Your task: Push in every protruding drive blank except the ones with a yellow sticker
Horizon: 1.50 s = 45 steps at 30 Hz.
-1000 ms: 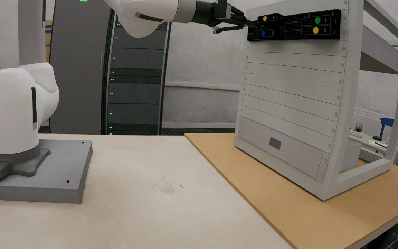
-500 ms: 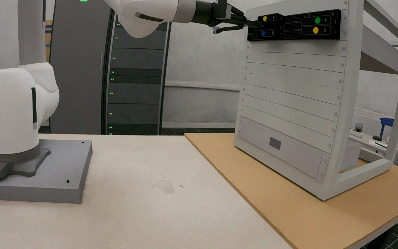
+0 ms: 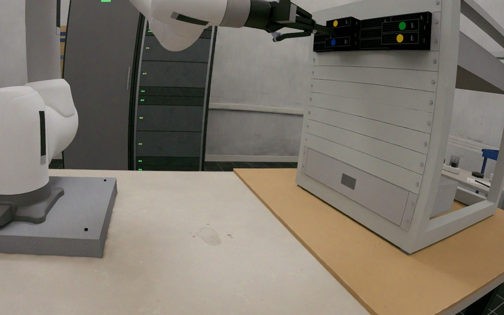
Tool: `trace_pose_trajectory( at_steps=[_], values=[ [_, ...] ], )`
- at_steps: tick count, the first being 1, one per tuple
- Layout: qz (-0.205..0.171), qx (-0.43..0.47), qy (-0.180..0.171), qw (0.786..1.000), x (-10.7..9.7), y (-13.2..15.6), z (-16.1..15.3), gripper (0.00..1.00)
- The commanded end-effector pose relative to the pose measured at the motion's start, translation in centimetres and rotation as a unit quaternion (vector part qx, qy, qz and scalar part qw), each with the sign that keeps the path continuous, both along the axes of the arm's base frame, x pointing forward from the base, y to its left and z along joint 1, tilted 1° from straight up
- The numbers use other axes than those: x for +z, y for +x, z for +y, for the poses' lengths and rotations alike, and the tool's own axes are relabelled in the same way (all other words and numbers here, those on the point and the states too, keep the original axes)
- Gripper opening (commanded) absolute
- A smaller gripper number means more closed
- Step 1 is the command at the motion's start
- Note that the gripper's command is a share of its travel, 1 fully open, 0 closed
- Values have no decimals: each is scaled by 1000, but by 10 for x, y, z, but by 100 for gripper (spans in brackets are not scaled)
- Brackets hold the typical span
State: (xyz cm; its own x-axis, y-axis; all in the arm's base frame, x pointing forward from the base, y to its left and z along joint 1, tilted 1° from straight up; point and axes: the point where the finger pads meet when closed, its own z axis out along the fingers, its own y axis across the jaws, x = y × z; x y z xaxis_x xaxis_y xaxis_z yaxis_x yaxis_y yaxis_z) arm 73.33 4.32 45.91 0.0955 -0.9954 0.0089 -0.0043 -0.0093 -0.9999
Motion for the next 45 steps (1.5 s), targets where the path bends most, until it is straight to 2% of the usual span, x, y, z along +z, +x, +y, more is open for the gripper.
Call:
trace_pose_trajectory(
  at_steps=[1, 14, 16, 31, 33, 45],
  values=[
    [-1, 0, 0, 1000, 1, 0, -6, 10],
    [-1, 0, 0, 1000, 3, -1, -67, 10],
    [-1, 0, 0, 1000, 3, -1, -67, 10],
    [-1, 0, 0, 1000, 6, -3, -155, 10],
    [-1, 0, 0, 1000, 6, -3, -155, 10],
    [-1, 0, 0, 1000, 7, -4, -207, 10]
  ],
)
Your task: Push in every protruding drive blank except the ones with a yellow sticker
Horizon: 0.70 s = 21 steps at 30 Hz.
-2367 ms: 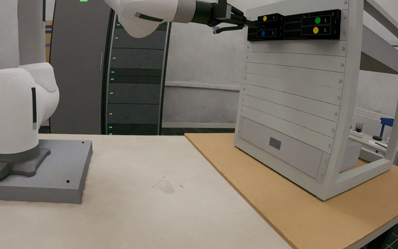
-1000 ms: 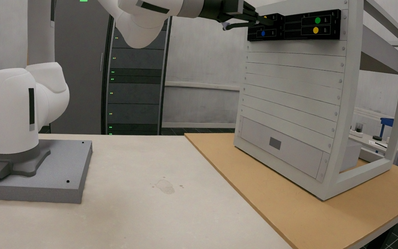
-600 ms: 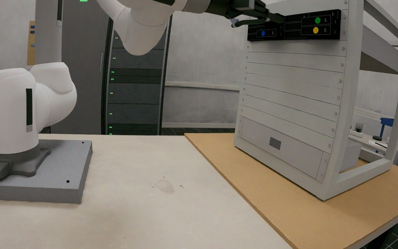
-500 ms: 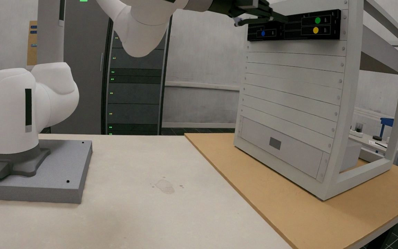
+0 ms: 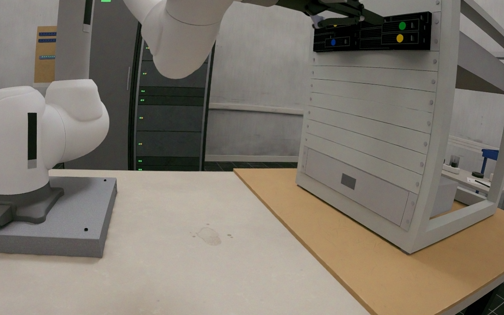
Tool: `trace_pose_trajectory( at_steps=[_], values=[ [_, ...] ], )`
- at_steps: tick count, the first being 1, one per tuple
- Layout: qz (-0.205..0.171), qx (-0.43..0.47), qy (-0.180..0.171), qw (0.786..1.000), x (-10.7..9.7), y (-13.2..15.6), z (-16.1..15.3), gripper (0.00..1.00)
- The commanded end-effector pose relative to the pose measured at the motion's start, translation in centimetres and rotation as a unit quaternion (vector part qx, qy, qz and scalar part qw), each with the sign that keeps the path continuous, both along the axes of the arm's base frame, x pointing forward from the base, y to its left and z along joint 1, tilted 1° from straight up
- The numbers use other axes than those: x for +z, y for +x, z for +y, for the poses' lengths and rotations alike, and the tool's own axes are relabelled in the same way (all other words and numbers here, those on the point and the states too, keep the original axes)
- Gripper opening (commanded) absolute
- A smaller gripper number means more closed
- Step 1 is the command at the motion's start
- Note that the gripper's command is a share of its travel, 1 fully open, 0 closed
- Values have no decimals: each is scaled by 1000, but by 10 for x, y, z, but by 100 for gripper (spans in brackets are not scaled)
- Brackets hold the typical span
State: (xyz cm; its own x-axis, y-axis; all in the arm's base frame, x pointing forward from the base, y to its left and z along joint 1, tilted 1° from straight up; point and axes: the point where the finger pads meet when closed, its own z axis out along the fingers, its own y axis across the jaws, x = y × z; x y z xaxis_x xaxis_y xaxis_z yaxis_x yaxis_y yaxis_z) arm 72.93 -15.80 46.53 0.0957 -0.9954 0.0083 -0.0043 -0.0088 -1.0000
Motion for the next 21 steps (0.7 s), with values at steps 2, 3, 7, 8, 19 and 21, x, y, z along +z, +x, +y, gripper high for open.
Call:
trace_pose_trajectory(
  at_steps=[2, 3, 7, 8, 19, 21],
  values=[
    [-1, 0, 0, 1000, 1, 0, -10, 10],
    [-1, 0, 0, 1000, 1, 0, -12, 10],
    [-1, 0, 0, 1000, 1, 0, -16, 10],
    [-1, 0, 0, 1000, 1, 0, -17, 10],
    [-1, 0, 0, 1000, 2, 4, -20, 10],
    [-1, 0, 0, 1000, 2, 8, -19, 10]
  ],
)
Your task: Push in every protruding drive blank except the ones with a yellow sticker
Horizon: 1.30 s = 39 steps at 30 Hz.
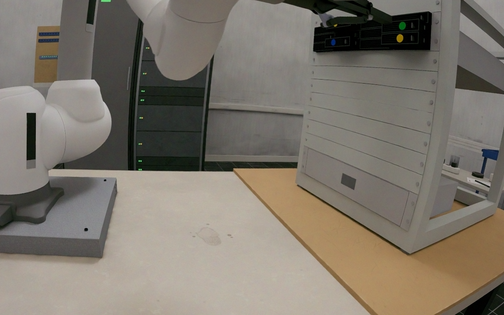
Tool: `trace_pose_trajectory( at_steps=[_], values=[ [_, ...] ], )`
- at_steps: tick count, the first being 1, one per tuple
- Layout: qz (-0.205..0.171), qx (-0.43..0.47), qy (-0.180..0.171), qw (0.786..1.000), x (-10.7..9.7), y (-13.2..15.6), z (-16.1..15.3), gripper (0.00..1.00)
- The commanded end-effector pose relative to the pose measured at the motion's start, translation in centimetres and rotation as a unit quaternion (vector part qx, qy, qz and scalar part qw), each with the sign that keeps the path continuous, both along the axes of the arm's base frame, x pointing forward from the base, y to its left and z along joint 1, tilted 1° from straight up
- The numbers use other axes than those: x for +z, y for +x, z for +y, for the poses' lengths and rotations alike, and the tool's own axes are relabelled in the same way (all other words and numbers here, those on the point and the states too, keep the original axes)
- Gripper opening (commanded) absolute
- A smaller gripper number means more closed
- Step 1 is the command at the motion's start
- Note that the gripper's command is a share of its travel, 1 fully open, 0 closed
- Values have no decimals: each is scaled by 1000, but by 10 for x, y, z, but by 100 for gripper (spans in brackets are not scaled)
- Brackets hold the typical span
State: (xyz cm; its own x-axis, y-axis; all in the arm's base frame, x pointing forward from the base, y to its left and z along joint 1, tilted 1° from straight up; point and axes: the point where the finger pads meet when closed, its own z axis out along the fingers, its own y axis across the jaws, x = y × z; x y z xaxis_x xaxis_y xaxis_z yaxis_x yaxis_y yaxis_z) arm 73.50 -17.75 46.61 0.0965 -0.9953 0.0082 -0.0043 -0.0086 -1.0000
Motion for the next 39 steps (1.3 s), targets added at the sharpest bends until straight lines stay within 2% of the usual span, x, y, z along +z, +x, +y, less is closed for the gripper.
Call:
trace_pose_trajectory(
  at_steps=[1, 8, 39],
  values=[
    [-1, 0, 0, 1000, 1, 2, 0, 10],
    [-1, 0, 0, 1000, 1, 33, 3, 10],
    [-1, 0, 0, 1000, 1, 33, 3, 10]
  ],
)
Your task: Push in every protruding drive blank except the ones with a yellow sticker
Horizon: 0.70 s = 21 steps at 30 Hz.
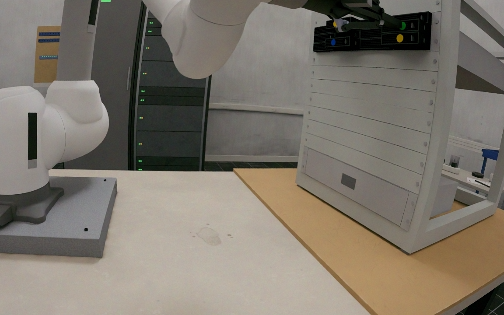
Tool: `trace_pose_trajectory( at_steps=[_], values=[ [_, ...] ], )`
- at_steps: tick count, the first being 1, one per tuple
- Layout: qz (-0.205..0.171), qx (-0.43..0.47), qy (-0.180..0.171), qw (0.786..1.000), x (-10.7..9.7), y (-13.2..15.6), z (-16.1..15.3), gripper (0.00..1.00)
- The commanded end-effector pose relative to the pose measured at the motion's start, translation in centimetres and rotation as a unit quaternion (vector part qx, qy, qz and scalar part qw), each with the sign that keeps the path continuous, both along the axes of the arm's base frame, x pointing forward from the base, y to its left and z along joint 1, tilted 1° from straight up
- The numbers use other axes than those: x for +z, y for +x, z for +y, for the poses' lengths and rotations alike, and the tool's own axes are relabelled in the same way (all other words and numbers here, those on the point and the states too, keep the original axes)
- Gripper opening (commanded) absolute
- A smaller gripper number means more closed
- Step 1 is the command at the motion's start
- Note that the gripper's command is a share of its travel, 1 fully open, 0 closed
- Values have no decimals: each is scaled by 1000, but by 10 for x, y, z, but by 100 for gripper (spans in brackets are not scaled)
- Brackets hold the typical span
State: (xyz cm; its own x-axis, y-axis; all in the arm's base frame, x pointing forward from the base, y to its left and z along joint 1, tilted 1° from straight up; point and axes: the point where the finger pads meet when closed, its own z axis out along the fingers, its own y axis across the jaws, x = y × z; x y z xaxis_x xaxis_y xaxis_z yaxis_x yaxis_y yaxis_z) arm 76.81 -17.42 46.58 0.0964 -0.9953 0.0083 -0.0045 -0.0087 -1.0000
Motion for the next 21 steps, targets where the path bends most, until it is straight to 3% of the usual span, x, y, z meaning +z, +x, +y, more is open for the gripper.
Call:
trace_pose_trajectory(
  at_steps=[1, 21],
  values=[
    [-1, 0, 0, 1000, 1, 0, 0, 10],
    [-1, 0, 0, 1000, 1, 10, 1, 10]
  ],
)
